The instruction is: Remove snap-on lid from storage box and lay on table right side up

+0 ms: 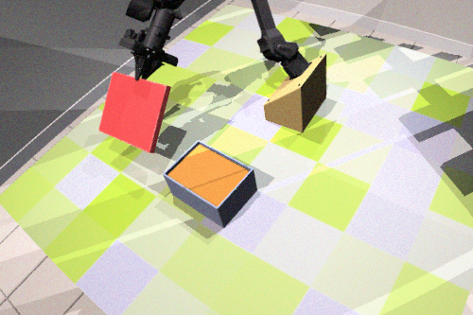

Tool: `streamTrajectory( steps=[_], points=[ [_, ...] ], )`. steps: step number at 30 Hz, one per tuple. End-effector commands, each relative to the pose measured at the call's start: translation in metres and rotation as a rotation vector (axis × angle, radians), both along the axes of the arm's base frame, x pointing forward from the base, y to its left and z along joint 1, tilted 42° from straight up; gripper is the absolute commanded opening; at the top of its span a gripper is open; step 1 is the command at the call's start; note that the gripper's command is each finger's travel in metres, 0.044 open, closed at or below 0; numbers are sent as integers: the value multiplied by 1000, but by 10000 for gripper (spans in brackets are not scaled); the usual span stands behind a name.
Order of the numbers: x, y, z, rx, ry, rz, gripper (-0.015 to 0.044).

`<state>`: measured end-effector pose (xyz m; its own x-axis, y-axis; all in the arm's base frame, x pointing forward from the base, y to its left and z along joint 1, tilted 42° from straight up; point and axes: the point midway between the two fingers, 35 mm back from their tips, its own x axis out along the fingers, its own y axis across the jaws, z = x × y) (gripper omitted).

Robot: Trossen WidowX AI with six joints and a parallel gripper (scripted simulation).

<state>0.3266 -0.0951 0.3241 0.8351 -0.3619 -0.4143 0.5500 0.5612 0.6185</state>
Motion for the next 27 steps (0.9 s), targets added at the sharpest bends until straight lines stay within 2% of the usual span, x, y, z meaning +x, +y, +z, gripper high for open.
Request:
streamTrajectory(
  steps=[1, 27],
  points=[
    [1, 1, 0, -2, -5, 11, 0],
    [3, -14, -20, -3, -5, 11, 0]
  ],
)
